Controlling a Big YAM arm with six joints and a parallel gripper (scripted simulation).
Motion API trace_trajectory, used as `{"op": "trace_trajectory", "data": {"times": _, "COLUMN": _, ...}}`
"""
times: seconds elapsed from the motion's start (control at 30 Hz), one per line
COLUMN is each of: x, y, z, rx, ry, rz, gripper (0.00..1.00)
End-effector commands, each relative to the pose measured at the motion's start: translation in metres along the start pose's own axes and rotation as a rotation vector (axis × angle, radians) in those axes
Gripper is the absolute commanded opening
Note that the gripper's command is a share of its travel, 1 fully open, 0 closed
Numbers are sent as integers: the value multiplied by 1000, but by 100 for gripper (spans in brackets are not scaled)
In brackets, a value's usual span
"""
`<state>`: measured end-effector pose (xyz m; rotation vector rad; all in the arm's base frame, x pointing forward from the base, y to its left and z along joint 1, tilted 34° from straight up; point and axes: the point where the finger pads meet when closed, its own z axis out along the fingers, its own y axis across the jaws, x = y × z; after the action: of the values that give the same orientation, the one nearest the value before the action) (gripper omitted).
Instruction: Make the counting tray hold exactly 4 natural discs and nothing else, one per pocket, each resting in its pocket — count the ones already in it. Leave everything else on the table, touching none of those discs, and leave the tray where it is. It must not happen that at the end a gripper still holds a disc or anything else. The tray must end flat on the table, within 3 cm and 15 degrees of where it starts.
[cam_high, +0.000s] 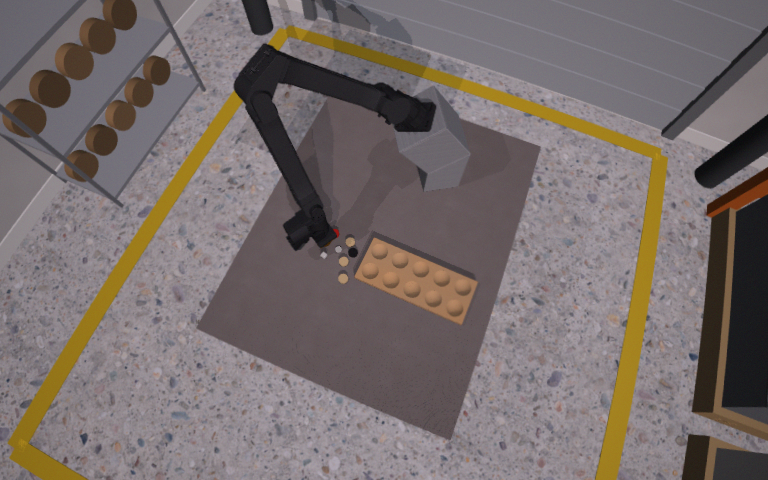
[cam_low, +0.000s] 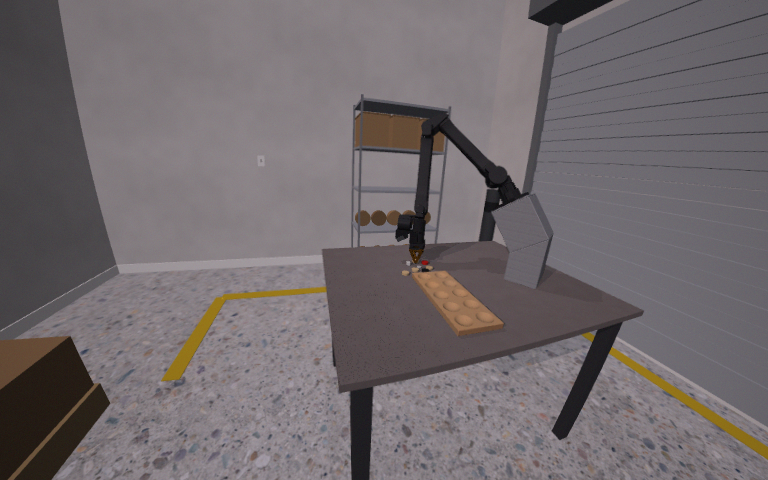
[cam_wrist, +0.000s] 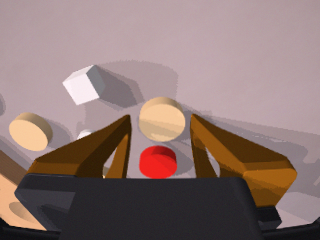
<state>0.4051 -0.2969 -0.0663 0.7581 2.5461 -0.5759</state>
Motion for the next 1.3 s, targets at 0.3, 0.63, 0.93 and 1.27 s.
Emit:
{"op": "trace_trajectory", "data": {"times": 0.3, "x": -9, "y": -5, "z": 1, "rx": 3, "ry": -21, "rz": 3, "gripper": 45}}
{"op": "trace_trajectory", "data": {"times": 0.63, "x": -9, "y": -5, "z": 1, "rx": 3, "ry": -20, "rz": 3, "gripper": 0}}
{"op": "trace_trajectory", "data": {"times": 0.93, "x": -7, "y": -4, "z": 1, "rx": 3, "ry": -17, "rz": 2, "gripper": 0}}
{"op": "trace_trajectory", "data": {"times": 1.27, "x": -7, "y": -4, "z": 1, "rx": 3, "ry": -17, "rz": 2, "gripper": 0}}
